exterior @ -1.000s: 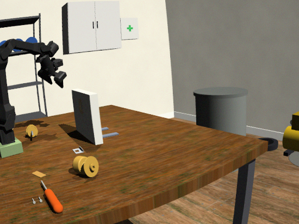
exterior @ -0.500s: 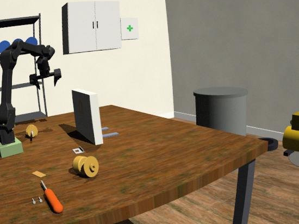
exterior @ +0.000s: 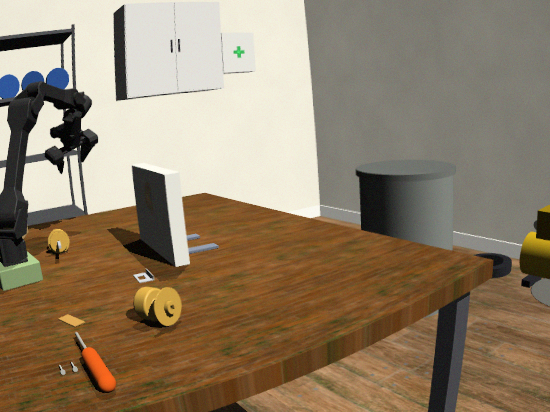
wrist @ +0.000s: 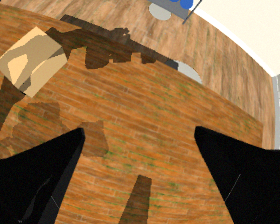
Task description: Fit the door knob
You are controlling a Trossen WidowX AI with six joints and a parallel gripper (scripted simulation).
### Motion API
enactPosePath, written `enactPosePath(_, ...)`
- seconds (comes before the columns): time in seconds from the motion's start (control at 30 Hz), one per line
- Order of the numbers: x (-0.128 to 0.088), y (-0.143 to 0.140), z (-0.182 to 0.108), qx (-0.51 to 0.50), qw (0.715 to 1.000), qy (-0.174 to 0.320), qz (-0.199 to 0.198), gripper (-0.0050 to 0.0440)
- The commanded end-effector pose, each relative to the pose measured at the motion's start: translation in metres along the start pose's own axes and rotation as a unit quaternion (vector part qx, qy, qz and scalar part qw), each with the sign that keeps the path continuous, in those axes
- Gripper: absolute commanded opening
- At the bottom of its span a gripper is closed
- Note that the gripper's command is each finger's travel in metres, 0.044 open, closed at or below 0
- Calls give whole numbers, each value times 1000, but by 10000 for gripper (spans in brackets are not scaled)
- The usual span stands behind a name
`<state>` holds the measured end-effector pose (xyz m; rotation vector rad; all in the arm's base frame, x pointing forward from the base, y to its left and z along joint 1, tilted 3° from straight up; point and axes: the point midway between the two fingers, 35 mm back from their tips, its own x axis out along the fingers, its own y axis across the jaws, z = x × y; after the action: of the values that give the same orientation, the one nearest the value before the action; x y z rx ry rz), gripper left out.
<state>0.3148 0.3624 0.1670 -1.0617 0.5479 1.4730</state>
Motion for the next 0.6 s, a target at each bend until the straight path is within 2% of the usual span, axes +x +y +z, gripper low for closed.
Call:
enactPosePath(0.0, 2, -2, 3, -15, 1000, -1, 8, 440)
enactPosePath(0.2, 2, 6, -4, 0, 1000, 10, 14, 440)
enactPosePath(0.37, -3, 62, -51, 105, 988, 99, 54, 440)
enactPosePath(0.57, -16, 128, -103, 206, 954, 202, 78, 440)
